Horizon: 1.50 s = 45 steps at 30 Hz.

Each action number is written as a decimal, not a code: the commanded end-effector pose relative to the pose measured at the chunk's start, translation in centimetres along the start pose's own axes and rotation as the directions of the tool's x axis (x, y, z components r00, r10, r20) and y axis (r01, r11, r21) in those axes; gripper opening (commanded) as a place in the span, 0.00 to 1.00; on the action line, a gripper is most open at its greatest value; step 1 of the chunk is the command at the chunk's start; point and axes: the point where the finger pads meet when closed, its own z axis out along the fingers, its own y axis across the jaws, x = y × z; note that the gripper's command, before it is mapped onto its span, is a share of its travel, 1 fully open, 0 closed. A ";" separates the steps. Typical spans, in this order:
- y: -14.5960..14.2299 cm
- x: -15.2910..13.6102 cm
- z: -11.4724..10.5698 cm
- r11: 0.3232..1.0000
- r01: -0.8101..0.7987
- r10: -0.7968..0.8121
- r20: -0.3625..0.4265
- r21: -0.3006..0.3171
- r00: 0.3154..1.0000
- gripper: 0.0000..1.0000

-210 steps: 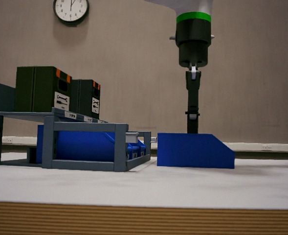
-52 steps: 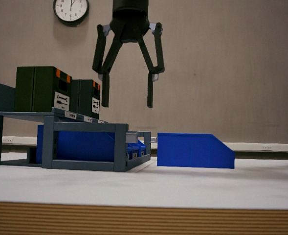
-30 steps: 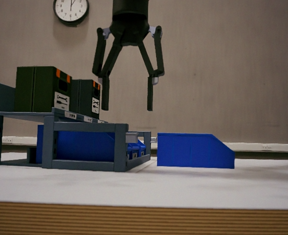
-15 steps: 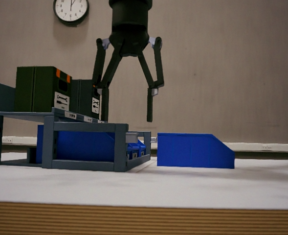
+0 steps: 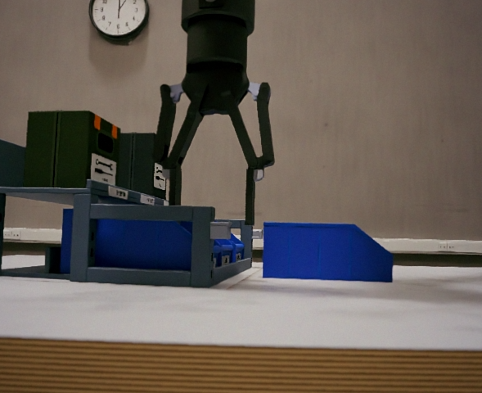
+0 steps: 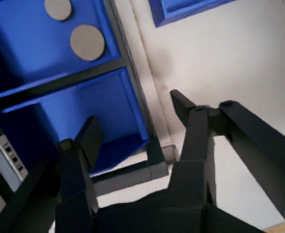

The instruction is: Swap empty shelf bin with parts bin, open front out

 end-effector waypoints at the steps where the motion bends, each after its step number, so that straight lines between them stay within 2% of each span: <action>1: -0.1 0.0 0.3 1.000 0.000 0.000 0.000 0.002 1.000 0.62; 15: -0.1 0.0 1.2 1.000 0.000 0.000 0.000 0.002 1.000 0.62; 45: -0.2 0.0 1.2 1.000 0.000 0.000 0.000 0.002 1.000 0.62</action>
